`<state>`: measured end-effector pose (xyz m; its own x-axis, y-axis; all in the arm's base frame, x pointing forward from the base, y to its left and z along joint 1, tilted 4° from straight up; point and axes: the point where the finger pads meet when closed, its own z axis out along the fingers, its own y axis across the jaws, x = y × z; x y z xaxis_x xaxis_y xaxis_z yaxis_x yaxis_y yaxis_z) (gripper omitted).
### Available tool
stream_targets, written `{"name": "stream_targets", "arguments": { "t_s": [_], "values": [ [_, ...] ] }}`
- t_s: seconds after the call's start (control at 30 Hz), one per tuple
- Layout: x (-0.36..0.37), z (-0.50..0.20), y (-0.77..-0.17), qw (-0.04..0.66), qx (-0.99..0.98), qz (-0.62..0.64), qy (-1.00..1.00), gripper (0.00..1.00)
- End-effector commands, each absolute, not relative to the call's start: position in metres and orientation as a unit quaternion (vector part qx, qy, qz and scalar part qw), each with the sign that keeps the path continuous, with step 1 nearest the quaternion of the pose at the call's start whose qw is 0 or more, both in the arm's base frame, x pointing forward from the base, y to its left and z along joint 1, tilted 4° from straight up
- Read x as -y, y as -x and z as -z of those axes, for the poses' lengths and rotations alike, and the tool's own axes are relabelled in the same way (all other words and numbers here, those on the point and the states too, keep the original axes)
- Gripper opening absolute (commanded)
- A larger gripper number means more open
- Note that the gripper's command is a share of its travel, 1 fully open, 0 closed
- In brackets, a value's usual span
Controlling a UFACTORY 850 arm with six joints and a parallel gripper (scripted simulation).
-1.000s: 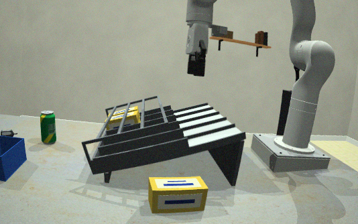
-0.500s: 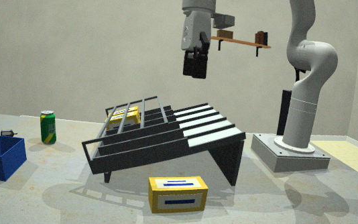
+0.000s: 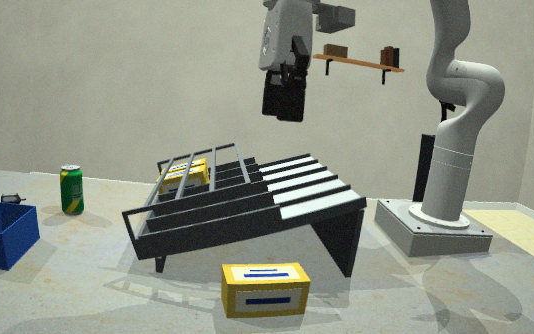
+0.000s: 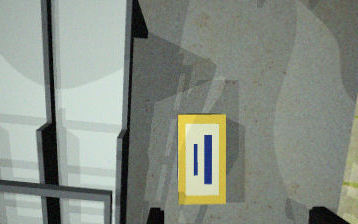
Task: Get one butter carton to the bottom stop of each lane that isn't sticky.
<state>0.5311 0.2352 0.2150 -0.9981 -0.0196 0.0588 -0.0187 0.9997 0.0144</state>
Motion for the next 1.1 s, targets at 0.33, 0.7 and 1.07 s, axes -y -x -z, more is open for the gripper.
{"name": "stream_targets", "arguments": {
  "t_s": [0.33,0.7,1.07],
  "values": [
    [-0.238,-0.212,-0.533,0.029,1.0,0.007,-0.009,0.9],
    [-0.239,-0.168,-0.531,0.029,1.0,0.007,-0.009,0.9],
    [-0.239,-0.144,-0.529,0.029,1.0,0.007,-0.009,0.9]
  ]
}}
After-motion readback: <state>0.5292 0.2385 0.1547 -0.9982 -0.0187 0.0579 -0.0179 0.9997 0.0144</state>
